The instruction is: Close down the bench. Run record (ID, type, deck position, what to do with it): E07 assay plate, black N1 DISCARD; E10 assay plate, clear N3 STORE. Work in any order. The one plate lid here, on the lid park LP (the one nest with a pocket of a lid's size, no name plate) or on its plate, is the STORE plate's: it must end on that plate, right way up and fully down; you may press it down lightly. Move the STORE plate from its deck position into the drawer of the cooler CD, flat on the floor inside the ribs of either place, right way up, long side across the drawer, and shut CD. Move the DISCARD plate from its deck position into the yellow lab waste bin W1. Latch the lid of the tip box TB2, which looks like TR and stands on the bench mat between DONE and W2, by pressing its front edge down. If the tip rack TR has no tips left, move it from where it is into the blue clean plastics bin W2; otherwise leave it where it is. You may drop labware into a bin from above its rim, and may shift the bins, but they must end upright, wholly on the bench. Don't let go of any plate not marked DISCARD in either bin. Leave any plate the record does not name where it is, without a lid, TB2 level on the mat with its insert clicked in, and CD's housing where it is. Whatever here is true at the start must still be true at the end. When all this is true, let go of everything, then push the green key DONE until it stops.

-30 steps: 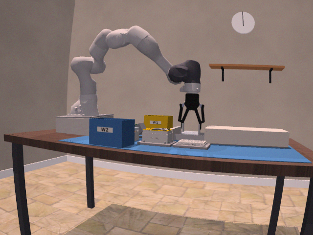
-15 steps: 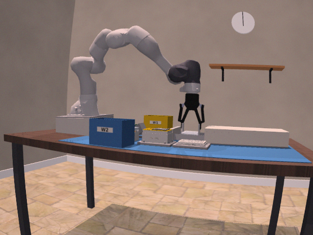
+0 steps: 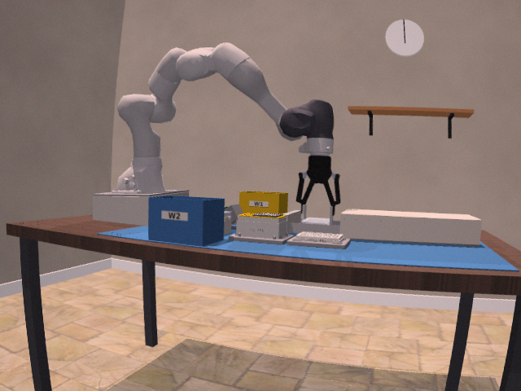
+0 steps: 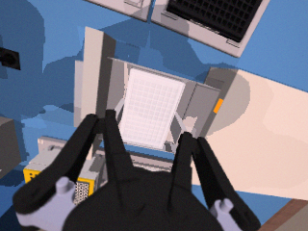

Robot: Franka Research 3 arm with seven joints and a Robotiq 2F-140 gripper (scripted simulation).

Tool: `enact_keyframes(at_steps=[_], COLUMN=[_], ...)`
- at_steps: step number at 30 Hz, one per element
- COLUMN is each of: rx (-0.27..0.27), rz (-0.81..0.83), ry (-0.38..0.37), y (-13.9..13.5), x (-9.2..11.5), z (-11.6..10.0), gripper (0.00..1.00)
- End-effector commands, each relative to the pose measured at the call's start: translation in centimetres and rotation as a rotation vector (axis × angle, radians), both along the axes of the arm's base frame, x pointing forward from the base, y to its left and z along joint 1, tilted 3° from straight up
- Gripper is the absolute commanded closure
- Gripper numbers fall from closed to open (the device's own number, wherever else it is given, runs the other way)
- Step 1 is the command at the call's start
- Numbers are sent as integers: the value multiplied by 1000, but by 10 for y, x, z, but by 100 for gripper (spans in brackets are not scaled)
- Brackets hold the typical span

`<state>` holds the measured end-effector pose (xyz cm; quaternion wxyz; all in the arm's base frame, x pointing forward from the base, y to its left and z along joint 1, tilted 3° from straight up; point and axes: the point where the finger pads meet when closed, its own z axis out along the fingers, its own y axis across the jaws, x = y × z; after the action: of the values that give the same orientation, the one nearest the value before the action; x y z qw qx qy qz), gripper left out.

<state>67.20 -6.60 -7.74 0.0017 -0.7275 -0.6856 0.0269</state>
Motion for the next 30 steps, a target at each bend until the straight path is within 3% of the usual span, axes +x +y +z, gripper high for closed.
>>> enact_keyframes(at_steps=[1, 30], rx=[-2, -2], rz=[-3, -3], ry=[-3, -3], y=[-1, -2], x=[0, 0], z=[1, -2], gripper=[100, 100])
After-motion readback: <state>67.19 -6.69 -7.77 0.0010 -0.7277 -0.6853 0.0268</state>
